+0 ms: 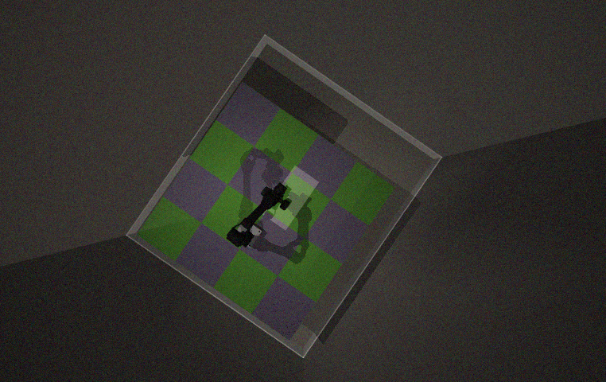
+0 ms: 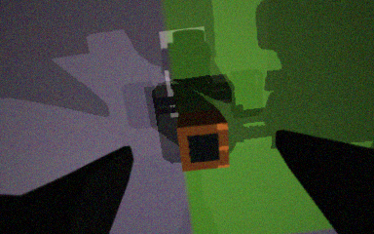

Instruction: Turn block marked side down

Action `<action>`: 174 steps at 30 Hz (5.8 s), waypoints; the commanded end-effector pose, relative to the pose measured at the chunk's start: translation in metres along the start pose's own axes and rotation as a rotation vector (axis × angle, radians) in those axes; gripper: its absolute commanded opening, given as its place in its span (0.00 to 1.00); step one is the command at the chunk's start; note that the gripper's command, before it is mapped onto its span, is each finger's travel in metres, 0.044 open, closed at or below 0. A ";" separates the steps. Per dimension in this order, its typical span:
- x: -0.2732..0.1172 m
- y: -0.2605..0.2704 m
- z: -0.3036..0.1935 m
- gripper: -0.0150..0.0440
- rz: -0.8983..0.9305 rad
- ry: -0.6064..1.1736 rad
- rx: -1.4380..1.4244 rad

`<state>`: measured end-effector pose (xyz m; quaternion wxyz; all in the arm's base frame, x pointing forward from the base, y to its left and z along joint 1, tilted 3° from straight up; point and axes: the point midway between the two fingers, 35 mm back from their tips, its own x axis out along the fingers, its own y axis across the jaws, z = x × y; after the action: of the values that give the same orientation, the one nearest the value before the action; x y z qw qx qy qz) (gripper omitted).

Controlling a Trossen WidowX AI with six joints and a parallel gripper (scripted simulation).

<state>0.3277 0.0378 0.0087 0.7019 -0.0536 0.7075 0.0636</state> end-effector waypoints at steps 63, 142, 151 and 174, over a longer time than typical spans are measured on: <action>-0.003 0.000 0.000 0.25 0.004 -0.277 0.005; 0.024 0.001 -0.010 0.43 0.002 -1.049 0.004; 0.024 0.001 -0.010 0.83 0.002 -1.049 0.004; 0.024 0.001 -0.010 1.00 0.002 -1.049 0.004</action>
<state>0.3175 0.0367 -0.0156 0.9619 -0.0147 0.2610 0.0803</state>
